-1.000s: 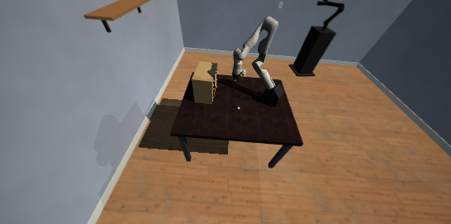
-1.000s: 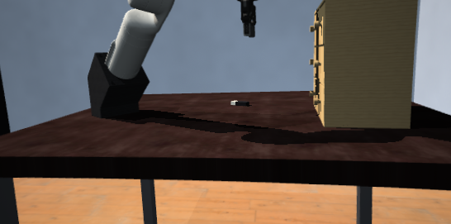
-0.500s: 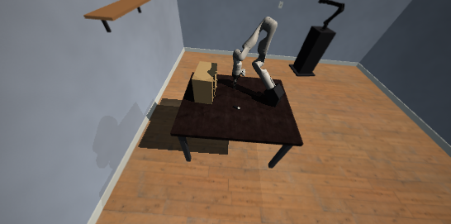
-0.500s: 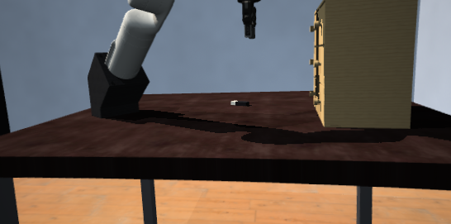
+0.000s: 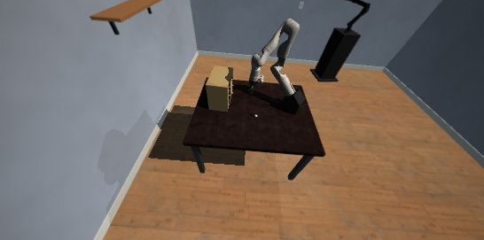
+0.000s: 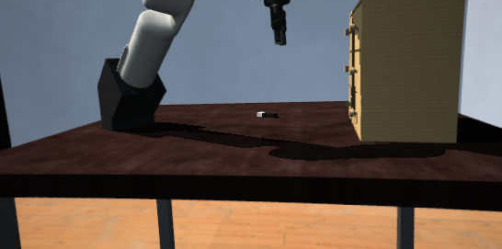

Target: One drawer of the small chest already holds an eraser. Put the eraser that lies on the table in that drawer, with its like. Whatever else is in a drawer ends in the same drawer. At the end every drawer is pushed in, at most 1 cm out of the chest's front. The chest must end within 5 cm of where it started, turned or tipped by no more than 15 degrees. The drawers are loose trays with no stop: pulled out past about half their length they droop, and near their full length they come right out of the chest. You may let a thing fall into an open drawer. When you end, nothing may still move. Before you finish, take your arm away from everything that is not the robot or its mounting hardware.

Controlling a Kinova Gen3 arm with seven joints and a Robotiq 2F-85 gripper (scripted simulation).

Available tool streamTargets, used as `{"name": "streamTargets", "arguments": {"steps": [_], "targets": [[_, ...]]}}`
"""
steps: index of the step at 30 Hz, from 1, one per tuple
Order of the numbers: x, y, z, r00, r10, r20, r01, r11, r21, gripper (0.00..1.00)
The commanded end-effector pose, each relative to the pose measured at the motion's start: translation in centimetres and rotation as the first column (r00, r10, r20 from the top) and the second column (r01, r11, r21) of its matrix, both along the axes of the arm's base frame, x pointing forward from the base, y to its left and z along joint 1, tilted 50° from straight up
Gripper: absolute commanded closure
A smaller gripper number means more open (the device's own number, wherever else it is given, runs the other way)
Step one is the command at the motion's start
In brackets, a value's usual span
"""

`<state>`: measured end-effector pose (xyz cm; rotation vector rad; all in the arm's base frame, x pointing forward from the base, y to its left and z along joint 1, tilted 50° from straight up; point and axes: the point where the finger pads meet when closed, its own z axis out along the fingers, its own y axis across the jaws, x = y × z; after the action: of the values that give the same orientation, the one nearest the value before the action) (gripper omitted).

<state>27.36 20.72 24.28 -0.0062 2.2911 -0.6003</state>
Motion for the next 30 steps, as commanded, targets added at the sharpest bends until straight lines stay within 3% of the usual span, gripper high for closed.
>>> {"name": "streamTargets", "arguments": {"steps": [1,15,17,30], "targets": [[0.1,-0.1,-0.1,1.0,0.009,0.02,-0.009,1.0,-0.011,0.0],[3.8,-1.0,-0.5,0.946,0.149,0.288,-0.13,0.988,-0.083,0.0],[3.8,-1.0,-0.5,0.946,0.149,0.288,-0.13,0.988,-0.083,0.0],[8.1,-2.1,-0.9,0.771,0.312,0.556,-0.236,0.95,-0.205,0.0]]}}
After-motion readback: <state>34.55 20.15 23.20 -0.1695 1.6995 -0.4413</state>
